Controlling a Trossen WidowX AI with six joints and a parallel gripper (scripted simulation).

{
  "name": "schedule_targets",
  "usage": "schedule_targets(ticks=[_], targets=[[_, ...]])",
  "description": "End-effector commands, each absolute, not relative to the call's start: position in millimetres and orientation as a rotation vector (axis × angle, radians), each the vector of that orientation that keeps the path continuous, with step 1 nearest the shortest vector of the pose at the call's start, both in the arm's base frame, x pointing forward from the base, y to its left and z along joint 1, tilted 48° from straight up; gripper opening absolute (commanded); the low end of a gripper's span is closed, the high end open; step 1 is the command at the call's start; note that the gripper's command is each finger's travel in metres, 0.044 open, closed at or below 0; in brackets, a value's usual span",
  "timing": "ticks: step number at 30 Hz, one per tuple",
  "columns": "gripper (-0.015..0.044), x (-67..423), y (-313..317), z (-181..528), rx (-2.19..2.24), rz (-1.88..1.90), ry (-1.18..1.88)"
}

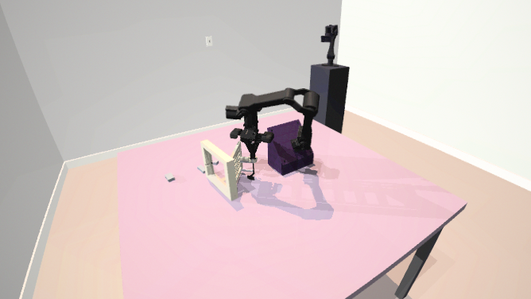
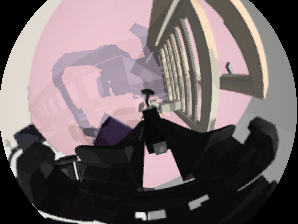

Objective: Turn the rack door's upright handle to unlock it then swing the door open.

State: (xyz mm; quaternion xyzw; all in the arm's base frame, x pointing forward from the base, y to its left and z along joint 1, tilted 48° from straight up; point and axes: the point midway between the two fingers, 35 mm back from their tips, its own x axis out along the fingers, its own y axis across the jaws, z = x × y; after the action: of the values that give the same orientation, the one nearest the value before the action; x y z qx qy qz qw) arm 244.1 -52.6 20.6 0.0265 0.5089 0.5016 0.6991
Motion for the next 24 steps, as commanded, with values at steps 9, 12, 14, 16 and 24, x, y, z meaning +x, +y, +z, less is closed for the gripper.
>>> schedule_targets(ticks=[9,12,14,16,24], targets=[[0.001,230,-32,43,0.242,0.986,1.253],[0.001,228,-27,48,0.282,0.955,1.279],[0.001,227,-23,52,0.309,0.934,1.296],[0.001,226,-20,55,0.334,0.915,1.312],[0.001,223,-8,69,0.427,0.839,1.37]])
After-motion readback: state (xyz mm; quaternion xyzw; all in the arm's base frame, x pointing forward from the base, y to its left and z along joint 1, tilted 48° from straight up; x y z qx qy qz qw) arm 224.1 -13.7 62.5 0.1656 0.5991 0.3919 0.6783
